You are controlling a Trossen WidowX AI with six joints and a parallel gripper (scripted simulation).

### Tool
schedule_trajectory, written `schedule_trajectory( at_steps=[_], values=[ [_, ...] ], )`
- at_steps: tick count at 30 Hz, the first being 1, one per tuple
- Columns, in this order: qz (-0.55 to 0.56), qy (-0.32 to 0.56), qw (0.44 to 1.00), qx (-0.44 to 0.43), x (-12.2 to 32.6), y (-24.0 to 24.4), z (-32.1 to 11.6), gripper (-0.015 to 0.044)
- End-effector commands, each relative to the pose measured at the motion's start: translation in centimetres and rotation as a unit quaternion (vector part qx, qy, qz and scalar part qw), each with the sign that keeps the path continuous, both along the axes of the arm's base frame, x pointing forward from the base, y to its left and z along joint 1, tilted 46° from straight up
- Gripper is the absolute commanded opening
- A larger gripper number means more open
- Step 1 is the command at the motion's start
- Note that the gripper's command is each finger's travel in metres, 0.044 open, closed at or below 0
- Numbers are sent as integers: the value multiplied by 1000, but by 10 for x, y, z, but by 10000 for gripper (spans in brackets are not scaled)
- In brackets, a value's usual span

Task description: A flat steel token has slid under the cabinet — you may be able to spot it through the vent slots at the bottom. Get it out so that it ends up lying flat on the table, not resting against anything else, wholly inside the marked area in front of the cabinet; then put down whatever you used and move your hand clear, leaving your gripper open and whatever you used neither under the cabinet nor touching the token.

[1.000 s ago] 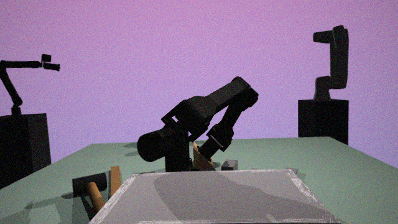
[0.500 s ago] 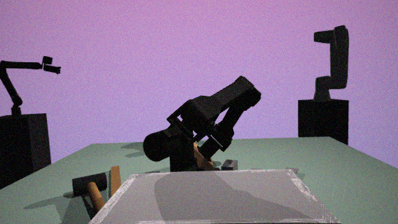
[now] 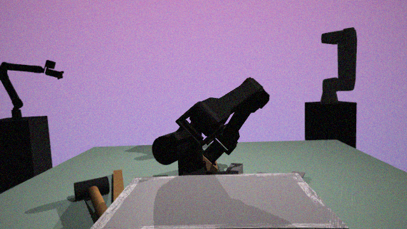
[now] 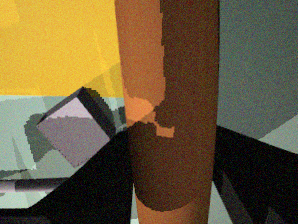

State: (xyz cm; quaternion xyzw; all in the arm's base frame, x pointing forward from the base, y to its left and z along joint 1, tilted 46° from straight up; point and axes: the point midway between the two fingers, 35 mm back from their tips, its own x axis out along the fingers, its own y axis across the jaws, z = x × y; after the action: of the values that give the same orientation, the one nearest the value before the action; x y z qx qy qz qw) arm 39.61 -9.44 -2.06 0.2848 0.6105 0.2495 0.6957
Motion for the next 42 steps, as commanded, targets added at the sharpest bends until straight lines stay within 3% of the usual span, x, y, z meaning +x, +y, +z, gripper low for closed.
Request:
schedule_trajectory(
  at_steps=[1, 42],
  values=[
    [4, -5, 1000, 2, 2, 5, 4, 0],
    [4, -4, 1000, 2, -26, 5, -1, 0]
  ],
)
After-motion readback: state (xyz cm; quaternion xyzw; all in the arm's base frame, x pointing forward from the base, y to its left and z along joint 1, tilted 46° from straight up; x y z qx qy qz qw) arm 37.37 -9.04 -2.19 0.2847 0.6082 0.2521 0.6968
